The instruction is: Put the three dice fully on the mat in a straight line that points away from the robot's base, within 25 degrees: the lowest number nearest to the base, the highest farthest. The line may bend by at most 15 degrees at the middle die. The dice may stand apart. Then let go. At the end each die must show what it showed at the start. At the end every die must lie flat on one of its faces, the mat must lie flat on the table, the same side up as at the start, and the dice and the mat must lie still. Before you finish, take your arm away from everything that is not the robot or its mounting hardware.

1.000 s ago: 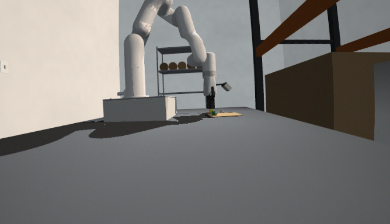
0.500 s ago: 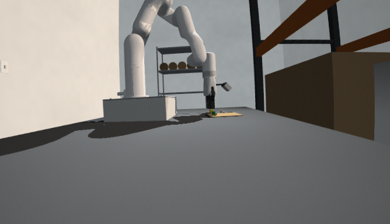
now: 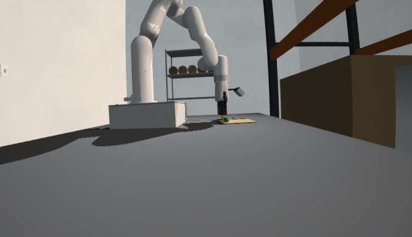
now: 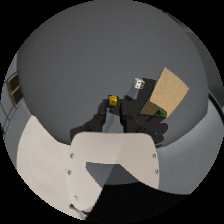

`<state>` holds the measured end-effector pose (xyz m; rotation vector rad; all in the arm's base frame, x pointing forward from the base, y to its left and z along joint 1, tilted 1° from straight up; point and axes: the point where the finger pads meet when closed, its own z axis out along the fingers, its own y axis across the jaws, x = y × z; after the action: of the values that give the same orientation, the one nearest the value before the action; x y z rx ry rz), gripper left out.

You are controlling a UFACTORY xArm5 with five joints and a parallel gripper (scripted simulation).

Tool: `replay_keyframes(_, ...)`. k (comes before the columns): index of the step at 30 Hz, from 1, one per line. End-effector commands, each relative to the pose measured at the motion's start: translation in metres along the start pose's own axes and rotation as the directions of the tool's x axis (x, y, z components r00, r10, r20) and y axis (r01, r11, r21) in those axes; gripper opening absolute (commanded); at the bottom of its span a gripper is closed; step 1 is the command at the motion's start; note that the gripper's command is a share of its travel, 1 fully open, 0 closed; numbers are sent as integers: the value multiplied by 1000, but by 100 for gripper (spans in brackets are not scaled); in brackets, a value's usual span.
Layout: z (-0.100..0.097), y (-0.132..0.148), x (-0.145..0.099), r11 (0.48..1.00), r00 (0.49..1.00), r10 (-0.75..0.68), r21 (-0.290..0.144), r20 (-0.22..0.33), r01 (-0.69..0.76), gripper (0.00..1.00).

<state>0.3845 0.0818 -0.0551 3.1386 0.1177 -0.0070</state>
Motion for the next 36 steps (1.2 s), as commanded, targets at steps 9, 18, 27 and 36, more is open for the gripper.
replay_keyframes(9, -1, 0, 1, 1000, 1000, 0, 0, -3, 0, 31)
replay_keyframes(18, 3, 0, 1, 1000, 1000, 0, 0, -3, 0, 31)
replay_keyframes(27, 12, 0, 1, 1000, 1000, 0, 0, -3, 0, 31)
replay_keyframes(36, 19, -1, 1, 1000, 1000, 0, 0, -3, 0, 31)
